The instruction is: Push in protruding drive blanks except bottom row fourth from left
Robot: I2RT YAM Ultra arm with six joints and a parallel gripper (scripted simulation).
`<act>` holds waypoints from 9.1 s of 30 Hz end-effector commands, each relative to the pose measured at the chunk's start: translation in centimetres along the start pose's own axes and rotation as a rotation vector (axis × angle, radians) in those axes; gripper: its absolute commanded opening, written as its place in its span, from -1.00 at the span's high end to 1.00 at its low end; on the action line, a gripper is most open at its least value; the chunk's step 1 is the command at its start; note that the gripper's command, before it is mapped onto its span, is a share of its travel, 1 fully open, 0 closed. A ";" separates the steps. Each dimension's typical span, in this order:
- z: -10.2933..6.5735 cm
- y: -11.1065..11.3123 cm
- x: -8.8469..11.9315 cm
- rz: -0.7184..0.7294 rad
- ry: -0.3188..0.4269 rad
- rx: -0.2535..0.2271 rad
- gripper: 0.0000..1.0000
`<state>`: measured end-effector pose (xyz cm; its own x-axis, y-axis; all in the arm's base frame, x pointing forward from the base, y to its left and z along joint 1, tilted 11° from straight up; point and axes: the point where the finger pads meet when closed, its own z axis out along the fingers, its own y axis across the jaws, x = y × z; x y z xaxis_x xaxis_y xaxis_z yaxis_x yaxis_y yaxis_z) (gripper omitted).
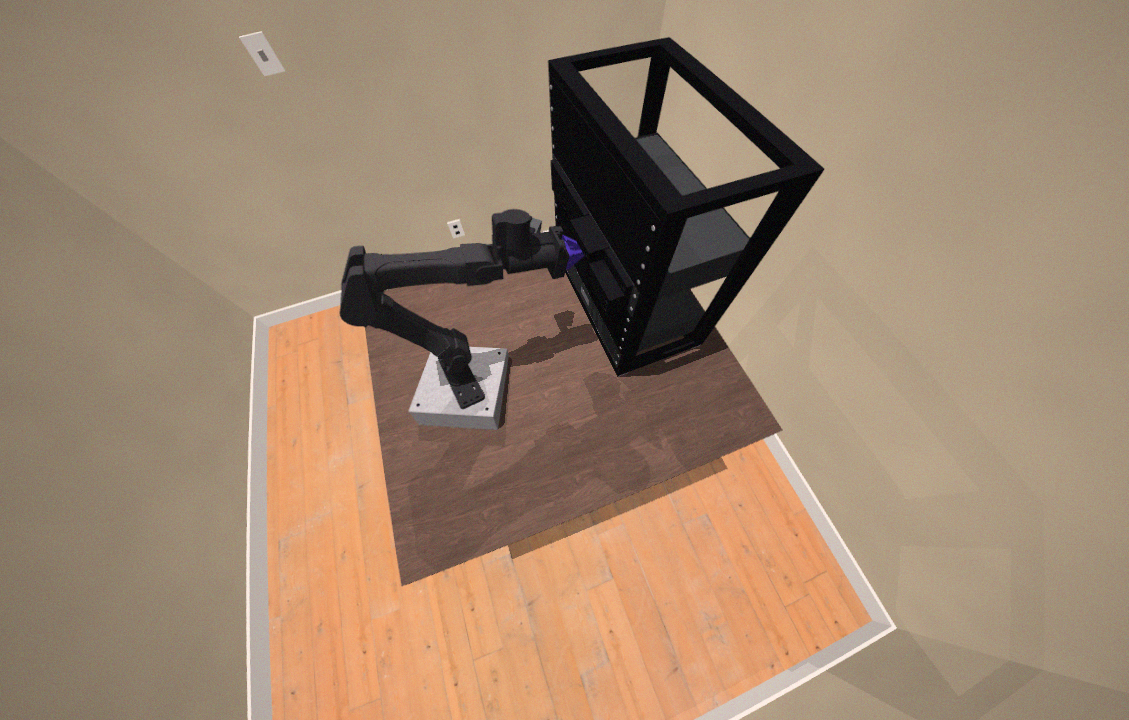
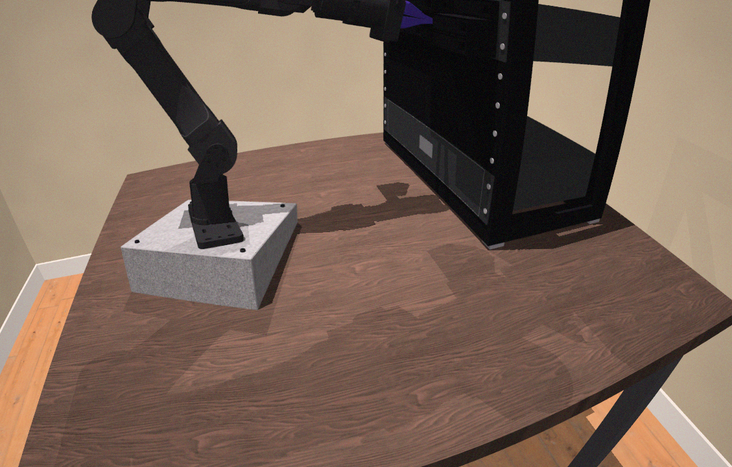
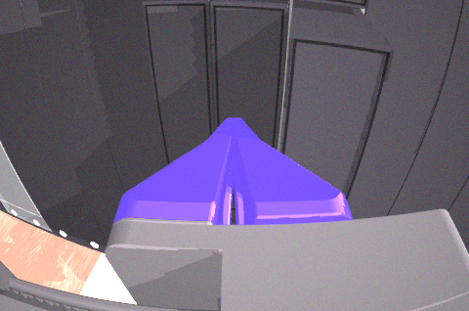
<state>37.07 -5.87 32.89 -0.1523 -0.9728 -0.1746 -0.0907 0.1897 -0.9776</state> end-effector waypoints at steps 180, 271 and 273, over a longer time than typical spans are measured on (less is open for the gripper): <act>-3.6 -4.4 -0.1 0.001 -0.004 0.216 1.00; -1.2 -6.0 -1.2 -0.002 -0.021 0.212 1.00; -1.2 -6.0 -1.2 -0.002 -0.021 0.212 1.00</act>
<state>35.85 -6.29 35.64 -0.1715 -0.9703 -0.1704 0.0342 0.1670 -0.9854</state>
